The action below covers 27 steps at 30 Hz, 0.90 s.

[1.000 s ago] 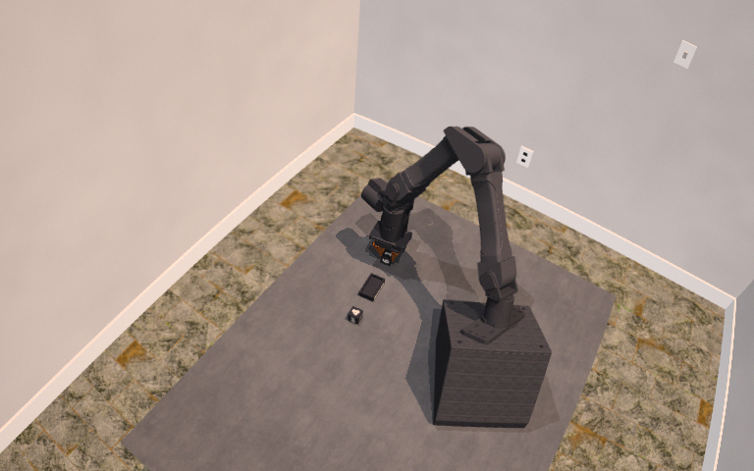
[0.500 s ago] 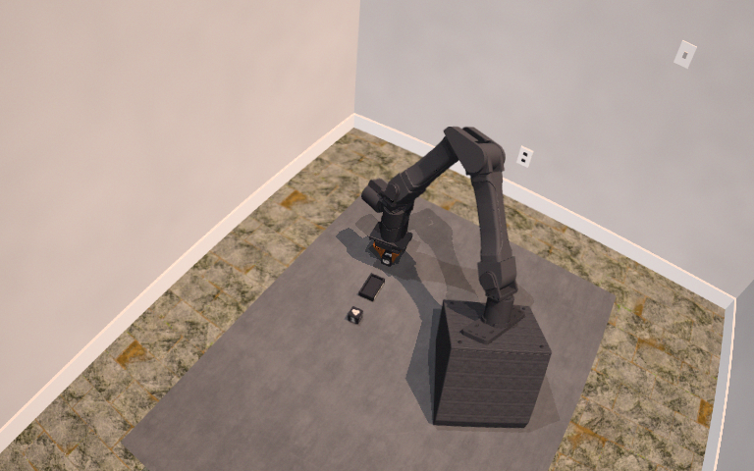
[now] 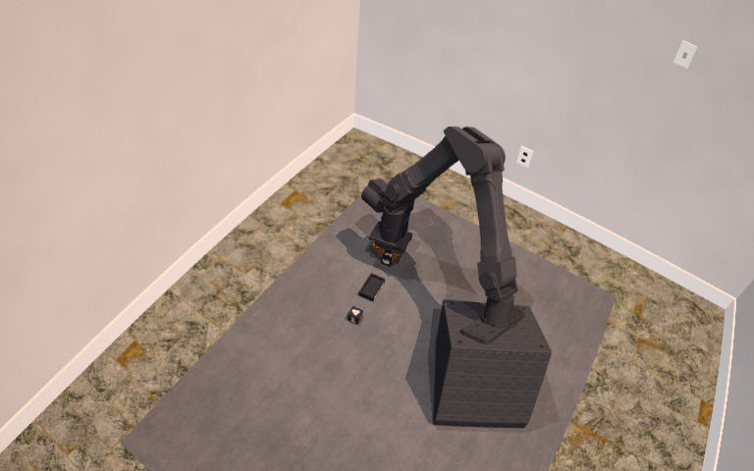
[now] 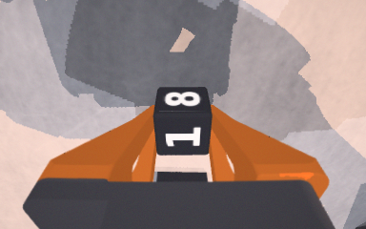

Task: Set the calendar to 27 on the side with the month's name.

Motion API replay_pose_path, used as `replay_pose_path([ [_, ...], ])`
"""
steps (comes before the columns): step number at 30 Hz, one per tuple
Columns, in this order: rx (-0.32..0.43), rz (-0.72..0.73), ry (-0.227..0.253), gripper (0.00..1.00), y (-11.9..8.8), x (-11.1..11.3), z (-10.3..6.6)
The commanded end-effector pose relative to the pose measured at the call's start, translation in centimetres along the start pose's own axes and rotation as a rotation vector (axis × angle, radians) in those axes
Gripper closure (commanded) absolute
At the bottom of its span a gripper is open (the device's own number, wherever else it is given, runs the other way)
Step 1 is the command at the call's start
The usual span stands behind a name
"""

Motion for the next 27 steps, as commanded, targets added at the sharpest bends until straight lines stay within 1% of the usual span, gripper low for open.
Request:
replay_pose_path([
  [1,-0.008,0.0,0.011,0.74,0.2,0.24,-0.4],
  [27,-0.008,0.0,0.011,0.74,0.2,0.24,-0.12],
])
Point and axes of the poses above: the point where the finger pads meet when closed, its own z axis out along the fingers, its own x axis across the jaws, y = z × x, the point moved 3 cm from there along -z, back along the fingers, and after that the axes turned 3 degrees about -z, right-handed, at the moved point
